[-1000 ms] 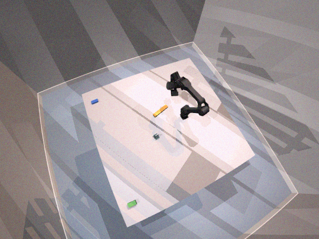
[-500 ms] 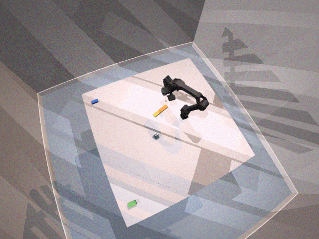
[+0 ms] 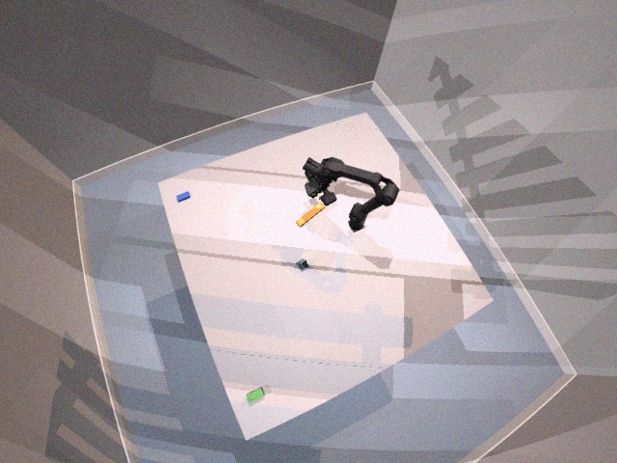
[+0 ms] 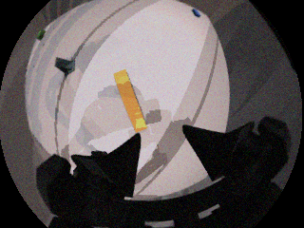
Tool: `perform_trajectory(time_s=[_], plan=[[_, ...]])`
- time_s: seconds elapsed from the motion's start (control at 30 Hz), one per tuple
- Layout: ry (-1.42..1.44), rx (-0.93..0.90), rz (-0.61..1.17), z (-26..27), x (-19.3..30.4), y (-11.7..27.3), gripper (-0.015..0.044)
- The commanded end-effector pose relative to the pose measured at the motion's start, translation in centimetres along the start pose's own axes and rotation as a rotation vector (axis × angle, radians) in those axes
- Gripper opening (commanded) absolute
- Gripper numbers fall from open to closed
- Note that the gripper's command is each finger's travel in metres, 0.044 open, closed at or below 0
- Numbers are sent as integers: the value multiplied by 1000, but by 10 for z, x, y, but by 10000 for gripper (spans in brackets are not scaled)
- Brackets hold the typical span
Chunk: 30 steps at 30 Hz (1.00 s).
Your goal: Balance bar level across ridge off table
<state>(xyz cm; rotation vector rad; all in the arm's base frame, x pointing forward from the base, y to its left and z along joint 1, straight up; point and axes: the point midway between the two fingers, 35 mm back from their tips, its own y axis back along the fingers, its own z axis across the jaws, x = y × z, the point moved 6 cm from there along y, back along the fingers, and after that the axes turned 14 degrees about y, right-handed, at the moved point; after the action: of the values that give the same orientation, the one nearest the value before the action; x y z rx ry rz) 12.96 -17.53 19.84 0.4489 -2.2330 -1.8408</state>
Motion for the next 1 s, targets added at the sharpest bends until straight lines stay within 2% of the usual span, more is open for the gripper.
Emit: perform_trajectory(time_s=[0.0, 0.3, 0.5, 0.73, 0.97], plan=[[47, -64, -3, 5, -12, -8, 315], [158, -180, 6, 19, -37, -21, 315], [161, -182, 7, 20, -38, -27, 315], [161, -182, 7, 27, -37, -64, 315], [161, -182, 7, 28, -37, -67, 315]])
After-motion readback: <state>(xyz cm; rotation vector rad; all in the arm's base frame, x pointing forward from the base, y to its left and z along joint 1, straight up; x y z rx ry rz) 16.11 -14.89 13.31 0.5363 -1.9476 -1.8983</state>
